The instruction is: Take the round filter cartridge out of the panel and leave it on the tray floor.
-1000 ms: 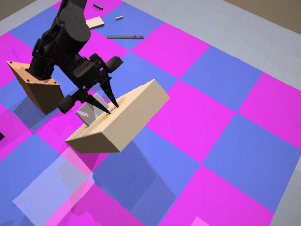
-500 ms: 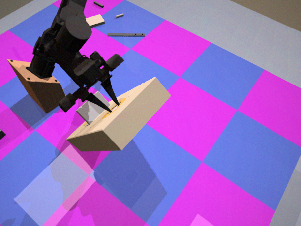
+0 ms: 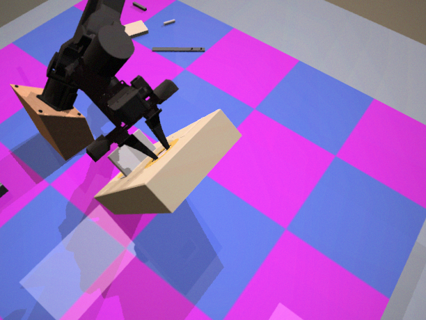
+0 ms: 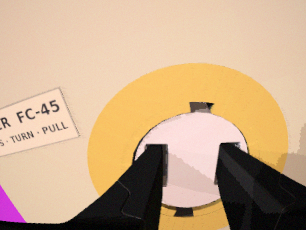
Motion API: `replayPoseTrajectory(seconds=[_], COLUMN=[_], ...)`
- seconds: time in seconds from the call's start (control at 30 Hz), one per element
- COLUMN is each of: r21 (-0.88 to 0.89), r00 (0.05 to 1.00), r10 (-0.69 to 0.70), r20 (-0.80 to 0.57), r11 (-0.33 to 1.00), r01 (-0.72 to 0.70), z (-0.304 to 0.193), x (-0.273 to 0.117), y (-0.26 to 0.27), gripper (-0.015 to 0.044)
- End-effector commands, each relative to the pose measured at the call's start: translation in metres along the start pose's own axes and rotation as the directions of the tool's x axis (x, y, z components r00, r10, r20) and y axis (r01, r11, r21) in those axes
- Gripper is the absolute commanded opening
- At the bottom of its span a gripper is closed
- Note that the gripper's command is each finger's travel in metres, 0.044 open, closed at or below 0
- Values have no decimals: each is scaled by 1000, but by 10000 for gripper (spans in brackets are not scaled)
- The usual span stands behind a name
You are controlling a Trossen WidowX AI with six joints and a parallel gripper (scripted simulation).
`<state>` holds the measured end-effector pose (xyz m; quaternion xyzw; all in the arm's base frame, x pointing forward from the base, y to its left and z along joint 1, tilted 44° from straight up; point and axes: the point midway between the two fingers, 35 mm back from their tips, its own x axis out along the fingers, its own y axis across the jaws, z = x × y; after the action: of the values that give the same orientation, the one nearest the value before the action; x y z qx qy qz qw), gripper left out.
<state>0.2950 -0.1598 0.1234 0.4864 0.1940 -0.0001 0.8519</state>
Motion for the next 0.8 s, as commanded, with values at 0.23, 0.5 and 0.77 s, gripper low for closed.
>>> replayPoseTrajectory(seconds=[0.23,0.5,0.77], r21=[9,3,3], r00=[1000,1000,1000], r10=[-4,2,2], r20=[-6,1,1], r11=[1000,1000,1000], r01=[4,-2,-2], z=[-2,0,0], x=[6,2,2], y=[-1,0,0], gripper=[108,81,0])
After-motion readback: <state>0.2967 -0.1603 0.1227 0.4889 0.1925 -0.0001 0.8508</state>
